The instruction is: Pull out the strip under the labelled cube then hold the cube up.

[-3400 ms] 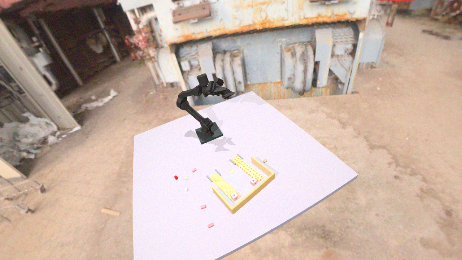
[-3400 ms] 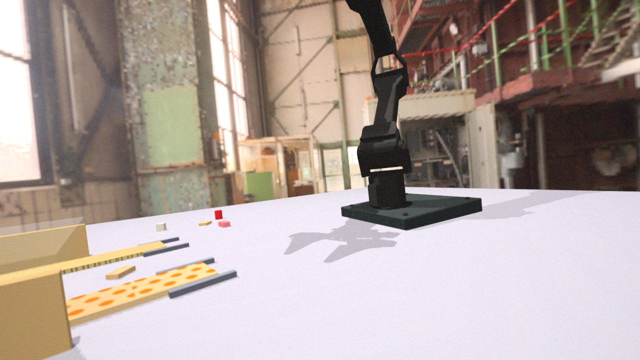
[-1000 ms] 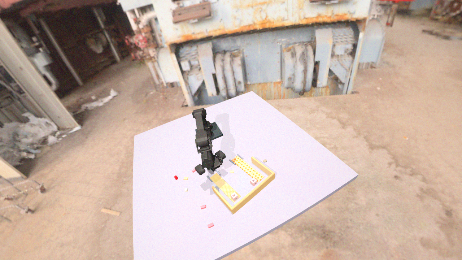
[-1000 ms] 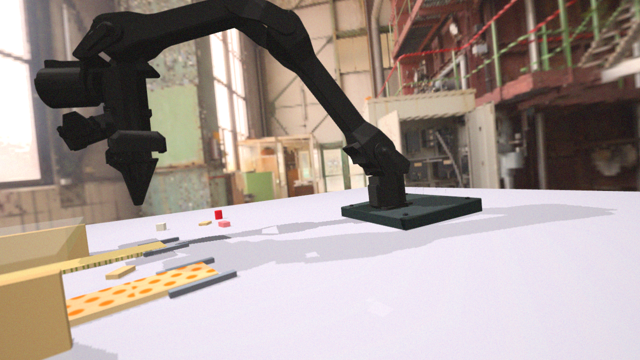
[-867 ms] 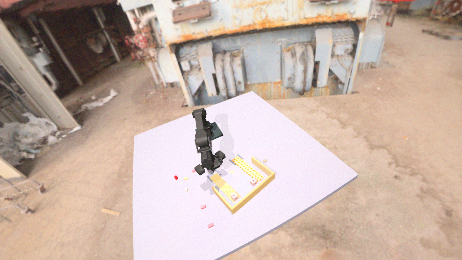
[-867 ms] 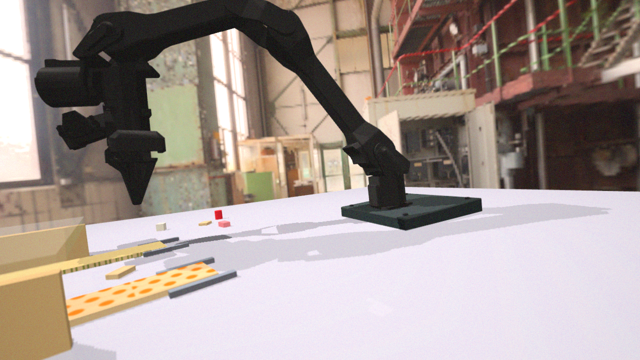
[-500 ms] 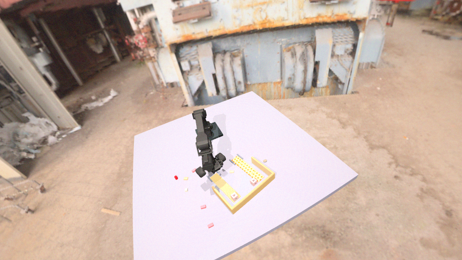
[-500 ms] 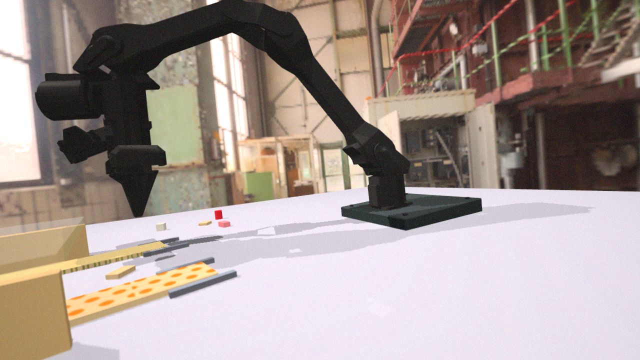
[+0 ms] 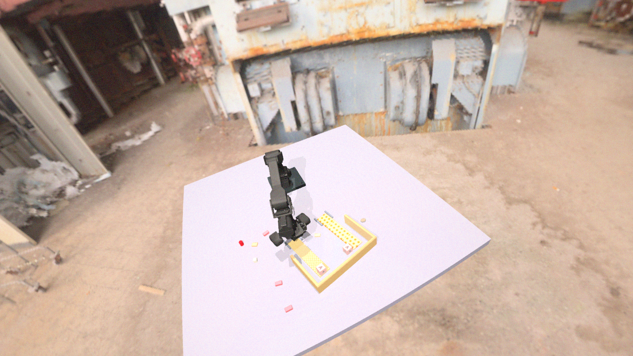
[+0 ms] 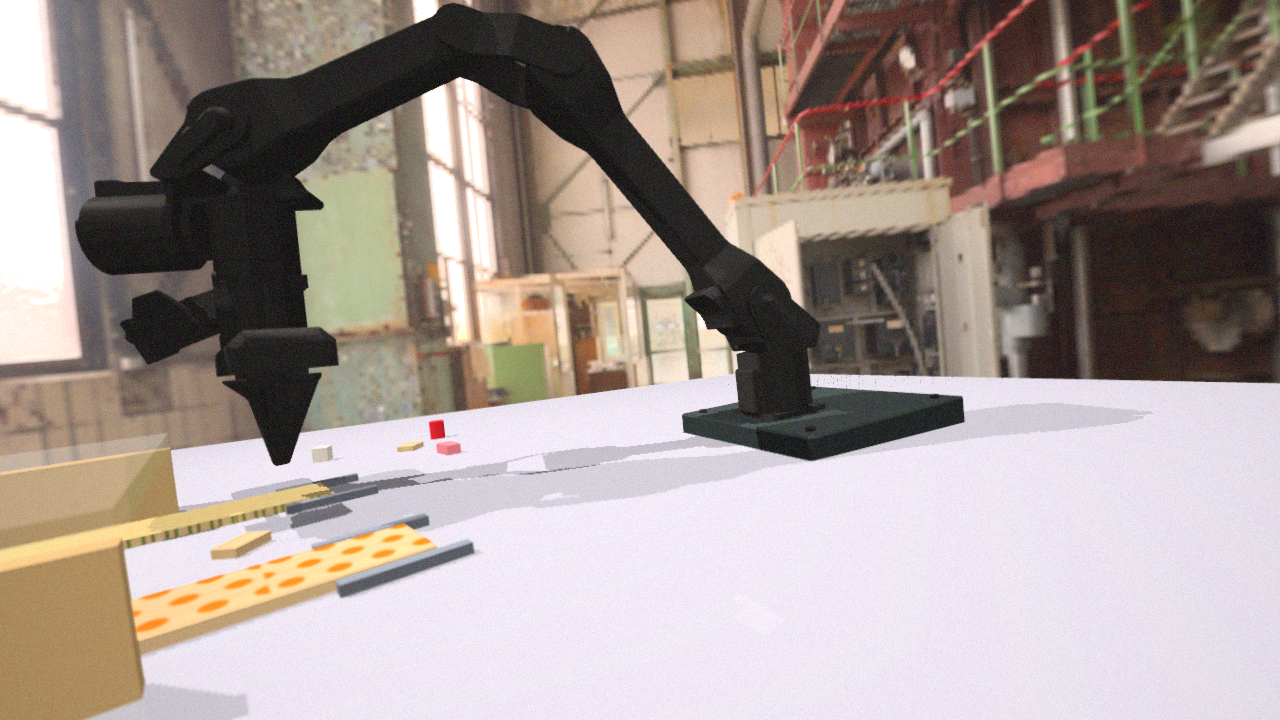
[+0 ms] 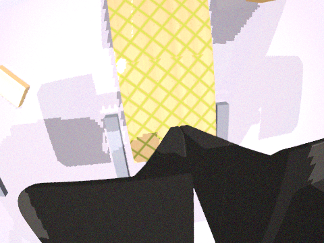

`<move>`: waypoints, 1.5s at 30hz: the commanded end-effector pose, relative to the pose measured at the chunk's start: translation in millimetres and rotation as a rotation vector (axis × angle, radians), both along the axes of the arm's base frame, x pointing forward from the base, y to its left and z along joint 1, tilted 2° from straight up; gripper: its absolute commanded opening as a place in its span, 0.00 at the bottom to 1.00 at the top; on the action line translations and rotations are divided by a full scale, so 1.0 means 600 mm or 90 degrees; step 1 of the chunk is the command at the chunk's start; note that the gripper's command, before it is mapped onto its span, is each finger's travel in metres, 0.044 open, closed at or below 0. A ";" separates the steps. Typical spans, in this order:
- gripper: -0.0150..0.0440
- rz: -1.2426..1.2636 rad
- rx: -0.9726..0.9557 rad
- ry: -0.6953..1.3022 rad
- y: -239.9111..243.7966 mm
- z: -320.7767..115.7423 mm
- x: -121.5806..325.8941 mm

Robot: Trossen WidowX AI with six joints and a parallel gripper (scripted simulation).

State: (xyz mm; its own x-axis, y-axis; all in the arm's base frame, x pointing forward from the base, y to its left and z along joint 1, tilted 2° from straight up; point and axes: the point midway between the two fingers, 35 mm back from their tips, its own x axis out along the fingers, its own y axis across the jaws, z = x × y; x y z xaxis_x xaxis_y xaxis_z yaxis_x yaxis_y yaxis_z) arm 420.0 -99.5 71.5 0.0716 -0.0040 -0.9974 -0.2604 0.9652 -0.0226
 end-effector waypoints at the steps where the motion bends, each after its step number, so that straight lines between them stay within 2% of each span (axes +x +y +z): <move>1: 0.25 0.003 0.003 0.001 0.001 -0.015 0.000; 12: 0.25 0.003 0.003 0.001 0.000 -0.043 0.000; 45: 0.25 0.003 0.003 0.001 0.000 -0.045 0.001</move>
State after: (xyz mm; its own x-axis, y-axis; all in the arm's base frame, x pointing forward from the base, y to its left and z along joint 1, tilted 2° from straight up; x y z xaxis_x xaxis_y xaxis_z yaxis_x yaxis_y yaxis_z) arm 419.7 -100.3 45.3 0.0675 -0.0031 -0.9977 -0.2615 0.9650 -0.0207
